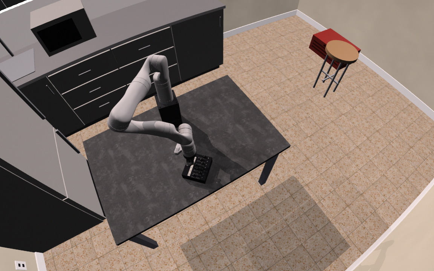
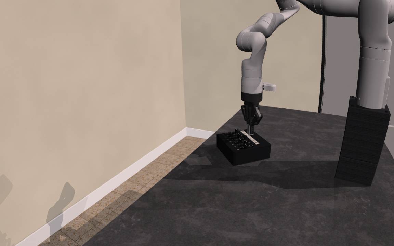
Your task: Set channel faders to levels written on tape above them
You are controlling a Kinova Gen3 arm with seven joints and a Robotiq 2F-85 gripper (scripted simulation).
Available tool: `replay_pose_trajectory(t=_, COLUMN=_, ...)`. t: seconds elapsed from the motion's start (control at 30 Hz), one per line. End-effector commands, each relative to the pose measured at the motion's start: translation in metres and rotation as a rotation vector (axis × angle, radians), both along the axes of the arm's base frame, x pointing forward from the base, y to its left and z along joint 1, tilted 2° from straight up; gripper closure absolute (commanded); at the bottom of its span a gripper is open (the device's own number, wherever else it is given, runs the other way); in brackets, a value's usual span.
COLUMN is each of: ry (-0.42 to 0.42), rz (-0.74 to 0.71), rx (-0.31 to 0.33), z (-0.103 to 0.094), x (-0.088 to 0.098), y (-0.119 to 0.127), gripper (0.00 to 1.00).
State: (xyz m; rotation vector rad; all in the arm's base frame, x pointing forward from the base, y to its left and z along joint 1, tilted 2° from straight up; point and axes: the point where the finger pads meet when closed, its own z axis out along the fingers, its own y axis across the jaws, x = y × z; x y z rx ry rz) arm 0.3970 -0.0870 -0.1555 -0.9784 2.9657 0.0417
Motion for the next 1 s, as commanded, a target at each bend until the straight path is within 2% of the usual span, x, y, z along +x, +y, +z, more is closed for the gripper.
replay_pose_trajectory(t=0.0, ry=0.0, rz=0.0, rx=0.0, z=-0.0017, x=0.0001, y=0.0004, gripper=1.0)
replay_pose_trajectory(t=0.97, ry=0.0, rz=0.0, rx=0.0, z=-0.0077, x=0.0002, y=0.0006, gripper=1.0)
